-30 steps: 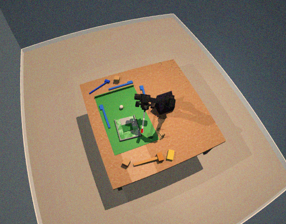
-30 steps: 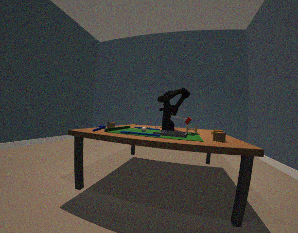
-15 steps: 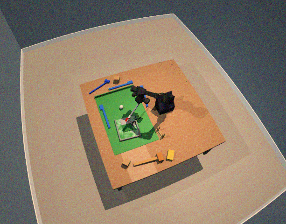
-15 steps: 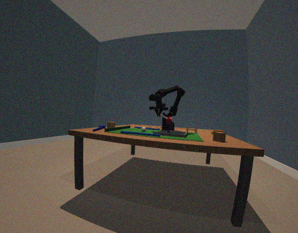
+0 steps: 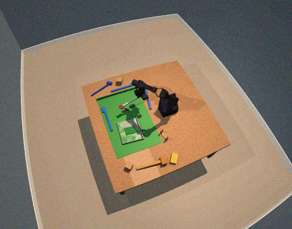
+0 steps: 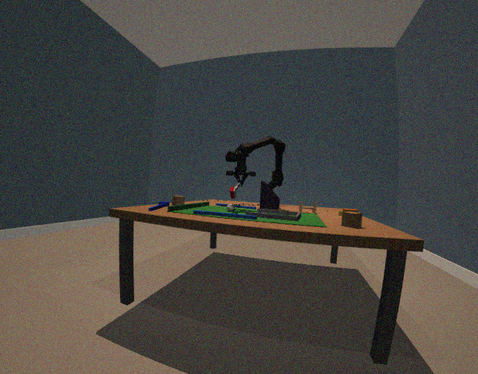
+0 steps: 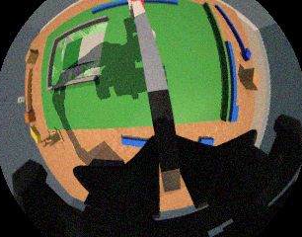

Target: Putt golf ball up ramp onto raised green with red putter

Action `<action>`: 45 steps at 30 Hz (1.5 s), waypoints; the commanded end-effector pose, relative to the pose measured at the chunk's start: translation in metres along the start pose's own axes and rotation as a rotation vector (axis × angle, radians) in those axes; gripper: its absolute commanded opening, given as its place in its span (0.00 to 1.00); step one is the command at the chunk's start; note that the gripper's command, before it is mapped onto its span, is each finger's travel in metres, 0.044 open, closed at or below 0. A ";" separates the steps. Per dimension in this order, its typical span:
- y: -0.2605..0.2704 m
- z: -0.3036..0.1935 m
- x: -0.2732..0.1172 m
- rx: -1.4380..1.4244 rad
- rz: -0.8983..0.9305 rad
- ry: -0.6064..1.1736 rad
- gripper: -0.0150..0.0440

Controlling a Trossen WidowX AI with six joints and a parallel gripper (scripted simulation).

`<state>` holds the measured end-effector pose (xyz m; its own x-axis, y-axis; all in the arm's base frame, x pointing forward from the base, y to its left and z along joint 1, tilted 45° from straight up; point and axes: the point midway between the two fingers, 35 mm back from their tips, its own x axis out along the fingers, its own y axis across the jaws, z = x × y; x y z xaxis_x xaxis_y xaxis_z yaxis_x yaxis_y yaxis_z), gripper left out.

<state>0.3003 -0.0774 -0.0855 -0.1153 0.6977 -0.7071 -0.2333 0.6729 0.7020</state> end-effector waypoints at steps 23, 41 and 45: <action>-0.038 -0.016 0.043 0.192 -0.018 -0.002 0.25; -0.038 -0.016 0.070 0.192 -0.017 -0.002 0.25; -0.038 -0.016 0.067 0.184 -0.020 0.007 0.25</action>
<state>0.2862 -0.0586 -0.1618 -0.1213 0.6823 -0.7209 -0.0568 0.7203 0.6913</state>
